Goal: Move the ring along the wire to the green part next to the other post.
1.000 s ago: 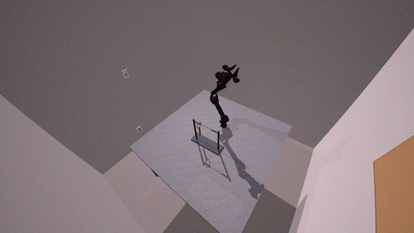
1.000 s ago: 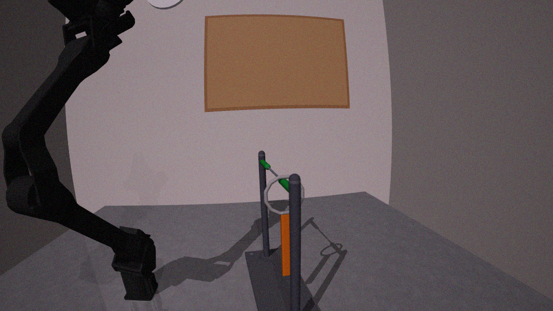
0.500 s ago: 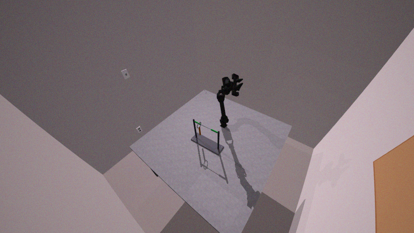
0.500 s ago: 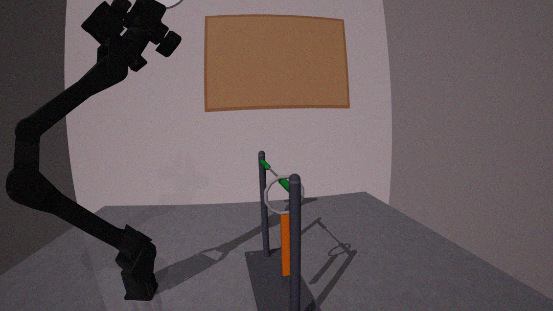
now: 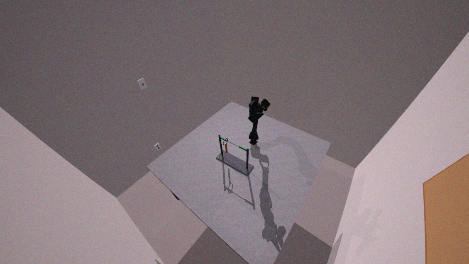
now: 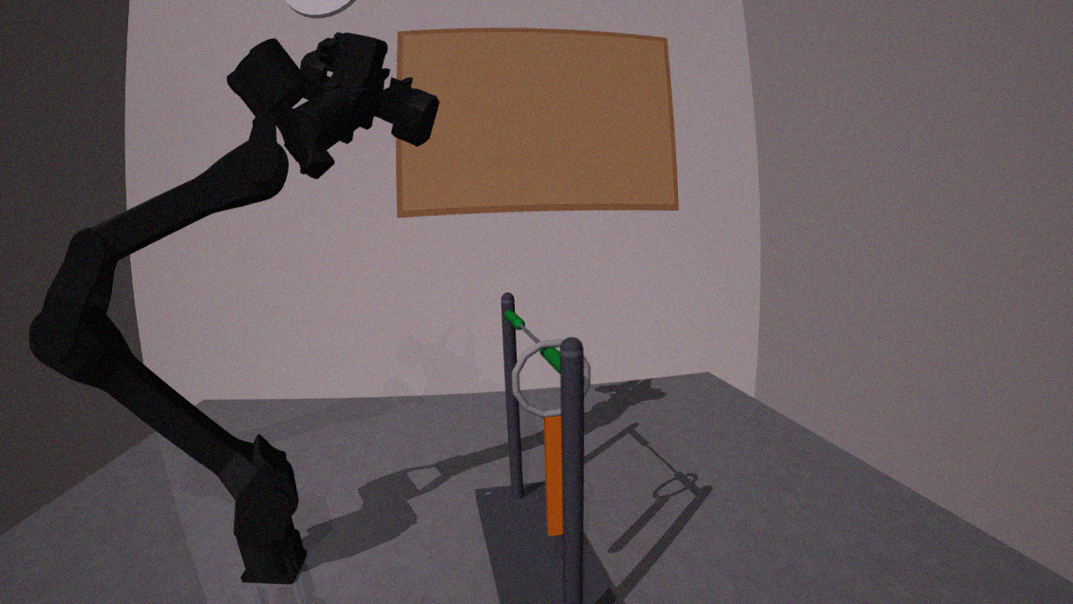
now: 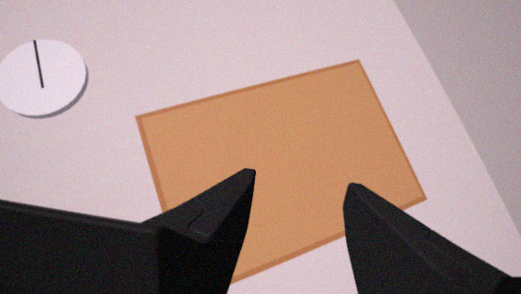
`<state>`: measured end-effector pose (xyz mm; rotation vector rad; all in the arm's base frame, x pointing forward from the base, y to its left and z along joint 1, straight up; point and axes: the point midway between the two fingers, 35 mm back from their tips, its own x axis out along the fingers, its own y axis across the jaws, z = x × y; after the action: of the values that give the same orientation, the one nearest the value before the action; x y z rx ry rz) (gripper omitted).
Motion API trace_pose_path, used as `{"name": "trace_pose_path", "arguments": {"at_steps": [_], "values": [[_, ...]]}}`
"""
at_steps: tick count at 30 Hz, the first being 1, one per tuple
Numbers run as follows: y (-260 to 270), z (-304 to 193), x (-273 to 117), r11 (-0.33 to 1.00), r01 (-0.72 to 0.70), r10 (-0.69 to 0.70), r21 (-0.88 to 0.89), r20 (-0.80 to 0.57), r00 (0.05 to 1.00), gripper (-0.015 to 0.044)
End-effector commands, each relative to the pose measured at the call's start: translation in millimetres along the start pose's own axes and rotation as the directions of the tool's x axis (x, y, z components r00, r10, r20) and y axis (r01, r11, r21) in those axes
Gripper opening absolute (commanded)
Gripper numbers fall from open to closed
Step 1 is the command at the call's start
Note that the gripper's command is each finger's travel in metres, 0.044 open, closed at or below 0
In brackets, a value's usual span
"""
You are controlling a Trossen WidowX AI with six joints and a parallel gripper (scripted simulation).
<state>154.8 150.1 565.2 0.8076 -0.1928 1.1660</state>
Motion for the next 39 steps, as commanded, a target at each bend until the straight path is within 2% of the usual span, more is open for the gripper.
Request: {"name": "trace_pose_path", "arguments": {"at_steps": [1, 9, 18, 28, 39], "values": [[-35, -1, -4, 0.991, 0.095, -0.095, -0.089, 0.004, 0.995, 0.0160], [-113, 10, -35, 0.899, 0.327, -0.325, -0.292, 0.058, 0.944, 0.0160], [-188, 26, -96, 0.702, 0.547, -0.552, -0.456, 0.137, 0.823, 0.0160], [-246, 43, -189, 0.423, 0.713, -0.745, -0.559, 0.234, 0.625, 0.0160], [-272, 48, -307, 0.103, 0.798, -0.874, -0.594, 0.329, 0.357, 0.0160]]}}
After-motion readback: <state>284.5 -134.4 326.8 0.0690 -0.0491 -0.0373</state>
